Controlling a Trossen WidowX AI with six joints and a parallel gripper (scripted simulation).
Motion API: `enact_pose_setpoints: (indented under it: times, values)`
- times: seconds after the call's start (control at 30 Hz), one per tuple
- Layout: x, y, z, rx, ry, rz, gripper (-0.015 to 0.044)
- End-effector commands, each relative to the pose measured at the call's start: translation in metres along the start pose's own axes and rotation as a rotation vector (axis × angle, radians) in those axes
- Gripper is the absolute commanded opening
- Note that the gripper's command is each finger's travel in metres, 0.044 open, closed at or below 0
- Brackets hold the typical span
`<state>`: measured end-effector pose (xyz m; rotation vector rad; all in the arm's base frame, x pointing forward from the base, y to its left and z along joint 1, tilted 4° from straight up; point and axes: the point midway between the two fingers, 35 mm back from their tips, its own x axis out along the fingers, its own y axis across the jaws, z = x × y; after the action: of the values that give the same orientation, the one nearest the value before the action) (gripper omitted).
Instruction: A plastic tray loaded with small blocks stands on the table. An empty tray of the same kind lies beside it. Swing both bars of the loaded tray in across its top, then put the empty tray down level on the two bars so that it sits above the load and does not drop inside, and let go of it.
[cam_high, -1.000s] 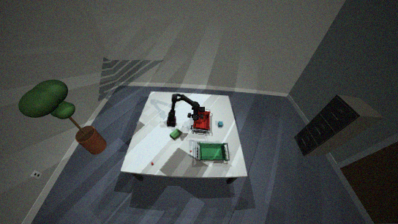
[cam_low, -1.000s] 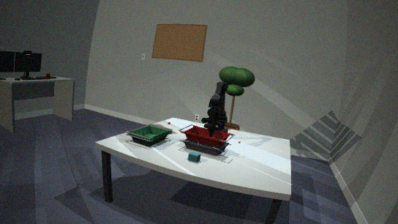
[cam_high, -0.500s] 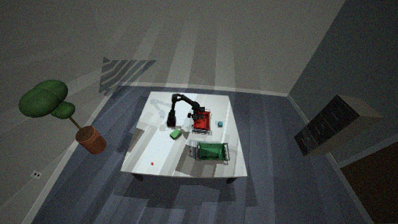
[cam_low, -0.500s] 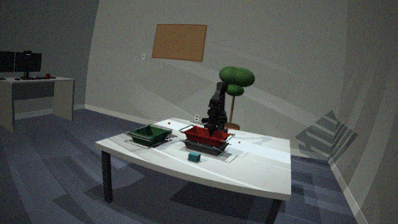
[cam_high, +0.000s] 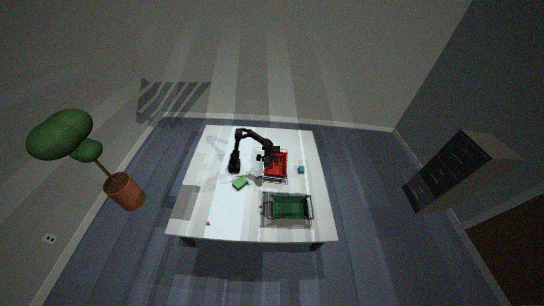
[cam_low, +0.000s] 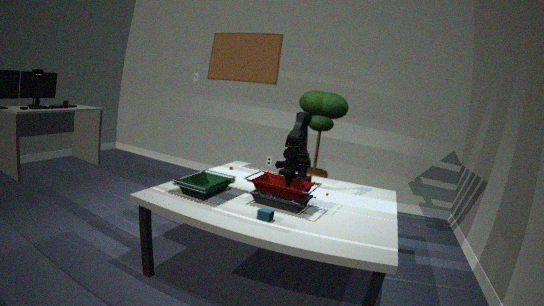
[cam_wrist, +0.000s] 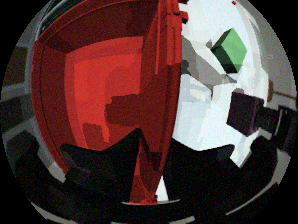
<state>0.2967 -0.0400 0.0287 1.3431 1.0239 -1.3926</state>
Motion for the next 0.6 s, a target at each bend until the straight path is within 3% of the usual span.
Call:
enact_pose_setpoints:
  times: [0.0, 0.57]
  values:
    - [0.0052, -0.0075, 0.0003, -0.001, 0.0, -0.03, 0.0]
    - [0.0052, -0.0075, 0.0003, -0.001, 0.0, -0.03, 0.0]
